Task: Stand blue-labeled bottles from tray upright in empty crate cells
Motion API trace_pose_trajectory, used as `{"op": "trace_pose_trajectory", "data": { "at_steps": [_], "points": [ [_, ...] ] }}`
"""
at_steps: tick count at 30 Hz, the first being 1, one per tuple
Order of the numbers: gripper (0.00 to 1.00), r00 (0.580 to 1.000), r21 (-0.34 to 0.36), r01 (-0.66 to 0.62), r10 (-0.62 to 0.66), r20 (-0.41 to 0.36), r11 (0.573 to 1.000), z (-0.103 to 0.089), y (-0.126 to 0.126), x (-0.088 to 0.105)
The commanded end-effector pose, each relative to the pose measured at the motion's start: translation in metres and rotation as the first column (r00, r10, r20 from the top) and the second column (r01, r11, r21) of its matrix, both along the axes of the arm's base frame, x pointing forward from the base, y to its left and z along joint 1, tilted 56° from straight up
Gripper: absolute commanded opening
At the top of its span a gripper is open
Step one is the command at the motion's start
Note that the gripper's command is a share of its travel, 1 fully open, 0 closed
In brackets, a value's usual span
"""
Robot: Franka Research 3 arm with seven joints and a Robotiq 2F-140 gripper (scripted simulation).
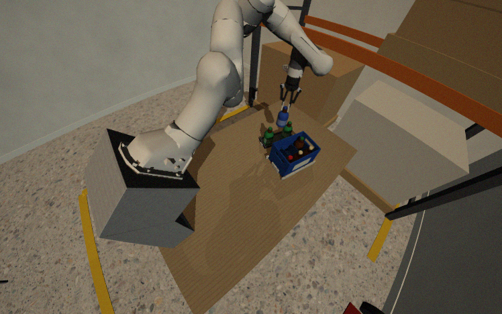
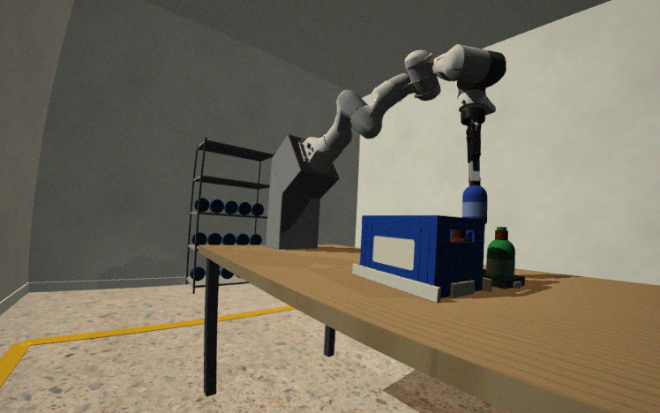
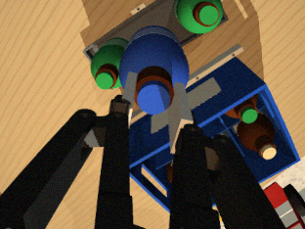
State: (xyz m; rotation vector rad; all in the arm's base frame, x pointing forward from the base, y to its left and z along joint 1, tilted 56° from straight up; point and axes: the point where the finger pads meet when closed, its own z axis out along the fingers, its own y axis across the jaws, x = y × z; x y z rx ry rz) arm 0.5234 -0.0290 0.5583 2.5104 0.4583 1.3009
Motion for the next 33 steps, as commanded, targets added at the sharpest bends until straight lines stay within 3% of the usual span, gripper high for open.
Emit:
{"op": "trace_pose_trajectory", "data": {
  "at_steps": [1, 33],
  "points": [
    [0.00, 1.000, 0.003, -0.001, 0.001, -0.001, 1.000, 0.002, 0.002, -0.004],
    [0.00, 1.000, 0.003, -0.001, 0.001, -0.001, 1.000, 0.013, 0.004, -0.019]
  ]
}}
